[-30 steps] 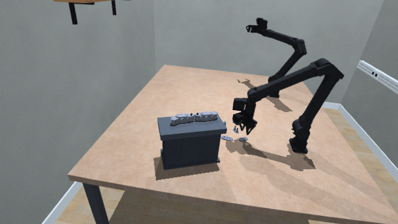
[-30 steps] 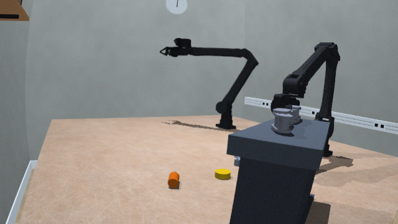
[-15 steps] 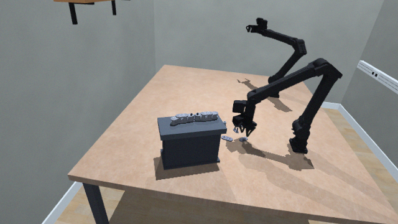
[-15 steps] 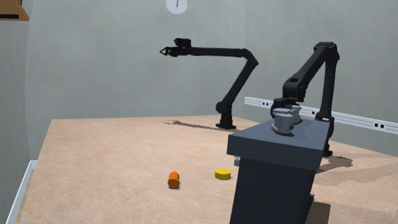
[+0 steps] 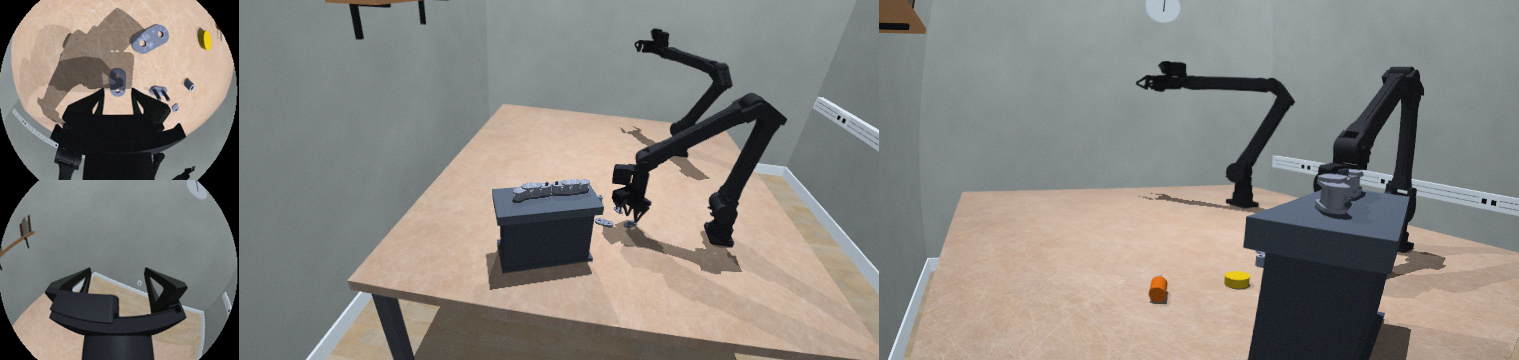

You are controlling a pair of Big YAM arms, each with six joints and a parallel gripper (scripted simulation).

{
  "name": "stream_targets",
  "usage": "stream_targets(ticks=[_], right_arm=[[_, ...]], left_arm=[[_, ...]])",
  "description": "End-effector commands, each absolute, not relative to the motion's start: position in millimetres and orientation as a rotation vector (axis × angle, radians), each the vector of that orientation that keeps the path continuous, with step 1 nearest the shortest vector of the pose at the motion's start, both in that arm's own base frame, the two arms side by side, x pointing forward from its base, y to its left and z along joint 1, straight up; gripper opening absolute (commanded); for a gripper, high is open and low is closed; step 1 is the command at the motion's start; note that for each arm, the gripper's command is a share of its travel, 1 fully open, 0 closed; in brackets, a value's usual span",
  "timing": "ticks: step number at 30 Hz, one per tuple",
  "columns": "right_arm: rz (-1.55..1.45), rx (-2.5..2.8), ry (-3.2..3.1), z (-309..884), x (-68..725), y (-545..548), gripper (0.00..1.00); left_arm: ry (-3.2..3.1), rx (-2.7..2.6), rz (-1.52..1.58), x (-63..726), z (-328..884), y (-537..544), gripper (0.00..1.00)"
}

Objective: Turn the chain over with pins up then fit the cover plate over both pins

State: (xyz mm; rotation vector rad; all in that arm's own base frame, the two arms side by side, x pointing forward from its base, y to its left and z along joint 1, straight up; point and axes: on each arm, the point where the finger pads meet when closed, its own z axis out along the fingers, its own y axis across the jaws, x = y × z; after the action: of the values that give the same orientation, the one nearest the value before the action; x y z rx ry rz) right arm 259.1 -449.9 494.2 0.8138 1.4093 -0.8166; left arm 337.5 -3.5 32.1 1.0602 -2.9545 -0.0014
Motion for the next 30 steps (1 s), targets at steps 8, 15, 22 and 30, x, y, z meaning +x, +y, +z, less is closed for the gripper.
stream_targets(ticks=[8, 15, 22, 30], right_arm=[[-0.832, 0.777, 1.354, 538, 264, -449, 1.00], [-0.832, 0.777, 1.354, 538, 264, -449, 1.00], [-0.832, 0.777, 1.354, 538, 264, -449, 1.00], [-0.832, 0.777, 1.354, 538, 264, -449, 1.00]], left_arm=[[-2.943, 1.078, -0.004, 337, 16, 0, 0.49], [-2.956, 1.079, 0.004, 344, 16, 0, 0.49], [-2.949, 1.073, -0.002, 339, 12, -1, 0.49], [-2.939, 1.070, -0.007, 337, 10, 0, 0.49]])
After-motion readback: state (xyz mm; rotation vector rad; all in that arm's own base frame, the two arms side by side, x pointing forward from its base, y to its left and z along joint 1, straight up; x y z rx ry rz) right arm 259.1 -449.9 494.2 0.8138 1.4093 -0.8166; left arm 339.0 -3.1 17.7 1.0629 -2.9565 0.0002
